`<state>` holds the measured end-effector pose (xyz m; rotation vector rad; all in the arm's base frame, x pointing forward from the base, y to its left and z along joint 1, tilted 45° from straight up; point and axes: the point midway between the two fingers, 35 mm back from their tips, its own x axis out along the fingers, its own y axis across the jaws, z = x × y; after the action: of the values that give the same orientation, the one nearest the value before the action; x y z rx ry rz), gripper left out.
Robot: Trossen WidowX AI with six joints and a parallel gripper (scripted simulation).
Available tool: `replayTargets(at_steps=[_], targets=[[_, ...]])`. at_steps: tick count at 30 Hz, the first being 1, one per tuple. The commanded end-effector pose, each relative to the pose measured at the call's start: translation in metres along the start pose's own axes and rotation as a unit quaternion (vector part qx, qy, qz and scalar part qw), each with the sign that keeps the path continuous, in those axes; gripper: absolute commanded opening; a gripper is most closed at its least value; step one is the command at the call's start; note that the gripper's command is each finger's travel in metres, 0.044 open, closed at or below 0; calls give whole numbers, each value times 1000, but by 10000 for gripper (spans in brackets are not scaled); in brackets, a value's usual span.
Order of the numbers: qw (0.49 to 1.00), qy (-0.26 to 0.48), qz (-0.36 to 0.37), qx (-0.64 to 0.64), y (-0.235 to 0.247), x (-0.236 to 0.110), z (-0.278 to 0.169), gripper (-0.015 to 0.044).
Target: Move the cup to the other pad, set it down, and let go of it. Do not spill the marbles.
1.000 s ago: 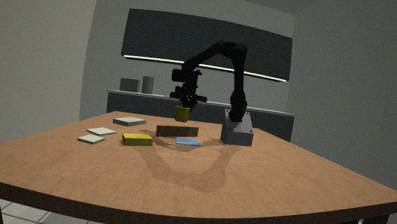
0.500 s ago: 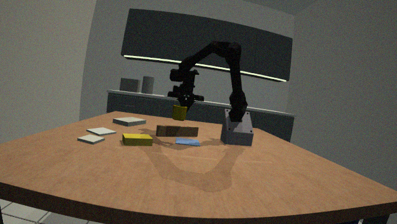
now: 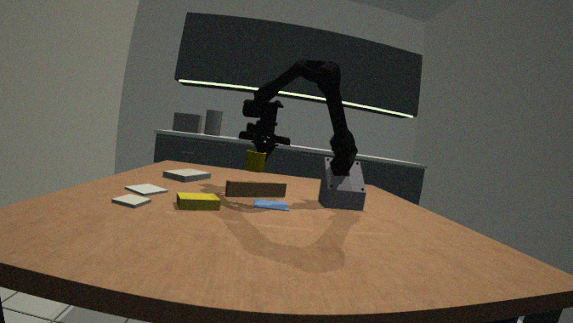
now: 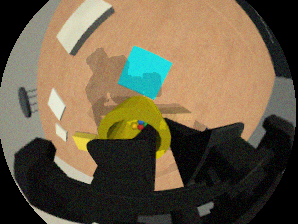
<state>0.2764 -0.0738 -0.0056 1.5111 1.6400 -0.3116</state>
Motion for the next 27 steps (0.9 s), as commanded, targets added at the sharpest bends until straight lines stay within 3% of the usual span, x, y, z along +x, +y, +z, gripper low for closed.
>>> replayTargets(at_steps=[1, 27], targets=[[1000, 2, -5, 0, -2, 1, 8, 0], [1000, 1, -5, 0, -9, 1, 57, 0]])
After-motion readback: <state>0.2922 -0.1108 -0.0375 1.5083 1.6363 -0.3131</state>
